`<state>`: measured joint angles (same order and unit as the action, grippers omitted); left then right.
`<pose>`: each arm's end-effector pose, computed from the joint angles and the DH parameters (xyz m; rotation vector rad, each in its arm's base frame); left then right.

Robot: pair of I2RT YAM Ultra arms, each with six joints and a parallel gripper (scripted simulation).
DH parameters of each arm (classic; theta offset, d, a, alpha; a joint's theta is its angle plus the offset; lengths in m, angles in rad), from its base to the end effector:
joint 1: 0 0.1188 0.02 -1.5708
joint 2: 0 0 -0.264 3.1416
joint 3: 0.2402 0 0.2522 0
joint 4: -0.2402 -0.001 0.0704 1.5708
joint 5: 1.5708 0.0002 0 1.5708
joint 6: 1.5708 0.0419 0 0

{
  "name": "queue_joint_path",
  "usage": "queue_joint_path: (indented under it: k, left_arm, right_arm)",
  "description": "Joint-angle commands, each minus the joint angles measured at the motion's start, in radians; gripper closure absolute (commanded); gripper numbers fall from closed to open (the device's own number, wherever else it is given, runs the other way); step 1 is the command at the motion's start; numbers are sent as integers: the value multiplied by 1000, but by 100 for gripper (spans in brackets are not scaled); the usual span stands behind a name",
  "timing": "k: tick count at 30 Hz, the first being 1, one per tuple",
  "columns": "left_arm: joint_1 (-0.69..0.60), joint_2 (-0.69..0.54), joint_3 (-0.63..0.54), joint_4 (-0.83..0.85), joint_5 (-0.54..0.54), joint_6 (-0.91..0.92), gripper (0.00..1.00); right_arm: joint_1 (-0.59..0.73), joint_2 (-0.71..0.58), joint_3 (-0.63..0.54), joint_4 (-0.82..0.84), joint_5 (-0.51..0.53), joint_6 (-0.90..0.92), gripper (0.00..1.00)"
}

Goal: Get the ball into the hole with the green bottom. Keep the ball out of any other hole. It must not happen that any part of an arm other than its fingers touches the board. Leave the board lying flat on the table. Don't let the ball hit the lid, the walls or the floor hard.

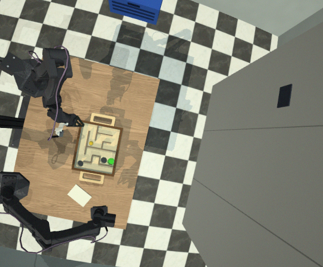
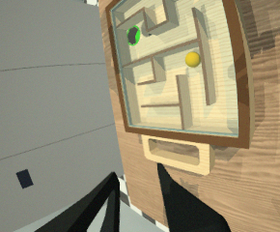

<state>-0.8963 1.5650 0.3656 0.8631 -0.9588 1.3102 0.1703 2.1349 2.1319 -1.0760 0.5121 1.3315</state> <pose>0.1852 -0.1751 0.1449 1.3142 1.4113 1.1843 0.4533 0.0581 0.3068 1.4740 1.9542 -0.0492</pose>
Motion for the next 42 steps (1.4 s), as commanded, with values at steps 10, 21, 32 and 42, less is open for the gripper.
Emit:
queue_joint_path:
  k: [10, 21, 32, 42]
  left_arm:
    - [140, 20, 177, -313, 151, -434, 61]
    - [258, 81, 342, -610, 262, -753, 61]
    - [378, 130, 495, -851, 364, -1051, 61]
    - [526, 178, 655, -1099, 472, -1401, 61]
  right_arm:
    - [76, -78, -195, 209, 23, -313, 61]
    - [114, -157, -385, 400, 35, -534, 61]
    - [166, -190, -557, 555, 31, -752, 61]
    - [227, -213, -744, 704, 13, -1010, 61]
